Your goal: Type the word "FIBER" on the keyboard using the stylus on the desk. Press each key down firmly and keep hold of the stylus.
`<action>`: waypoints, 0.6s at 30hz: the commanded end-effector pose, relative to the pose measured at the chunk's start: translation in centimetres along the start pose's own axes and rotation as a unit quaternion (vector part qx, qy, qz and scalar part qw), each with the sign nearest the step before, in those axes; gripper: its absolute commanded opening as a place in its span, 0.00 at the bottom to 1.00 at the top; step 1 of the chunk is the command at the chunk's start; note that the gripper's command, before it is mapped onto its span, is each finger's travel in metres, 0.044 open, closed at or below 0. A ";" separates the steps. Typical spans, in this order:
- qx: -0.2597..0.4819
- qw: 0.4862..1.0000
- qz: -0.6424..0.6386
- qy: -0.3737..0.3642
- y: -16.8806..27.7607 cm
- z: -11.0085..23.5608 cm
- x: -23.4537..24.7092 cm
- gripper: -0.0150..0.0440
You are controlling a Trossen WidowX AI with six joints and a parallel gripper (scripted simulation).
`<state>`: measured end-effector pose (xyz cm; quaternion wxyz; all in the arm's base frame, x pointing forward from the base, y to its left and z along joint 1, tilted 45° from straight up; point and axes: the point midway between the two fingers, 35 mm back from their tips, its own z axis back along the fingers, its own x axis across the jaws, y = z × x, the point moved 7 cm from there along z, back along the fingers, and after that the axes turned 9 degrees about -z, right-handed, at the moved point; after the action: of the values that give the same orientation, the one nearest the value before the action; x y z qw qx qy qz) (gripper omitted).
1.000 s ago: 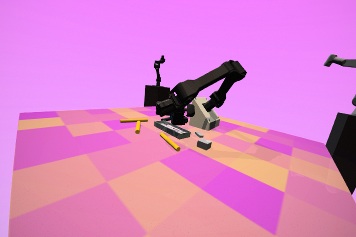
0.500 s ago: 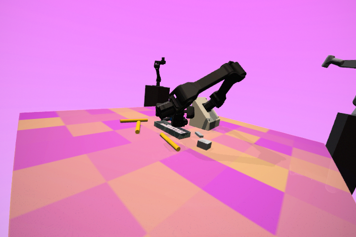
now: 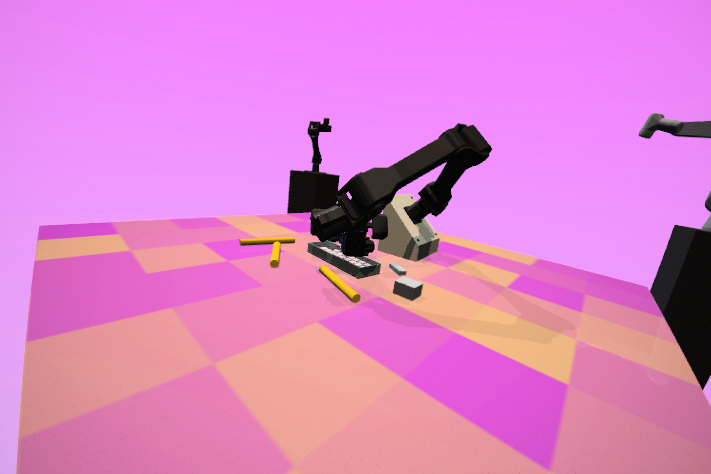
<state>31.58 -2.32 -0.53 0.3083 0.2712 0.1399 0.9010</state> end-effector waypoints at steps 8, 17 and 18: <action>-0.002 1.000 -0.003 -0.001 -0.1 -0.1 0.0 0.39; -0.002 1.000 -0.003 -0.001 2.0 1.1 -0.4 0.39; -0.001 1.000 -0.003 -0.001 2.6 1.5 -0.5 0.39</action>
<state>31.53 -2.93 0.03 0.3098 0.2749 0.1367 0.8999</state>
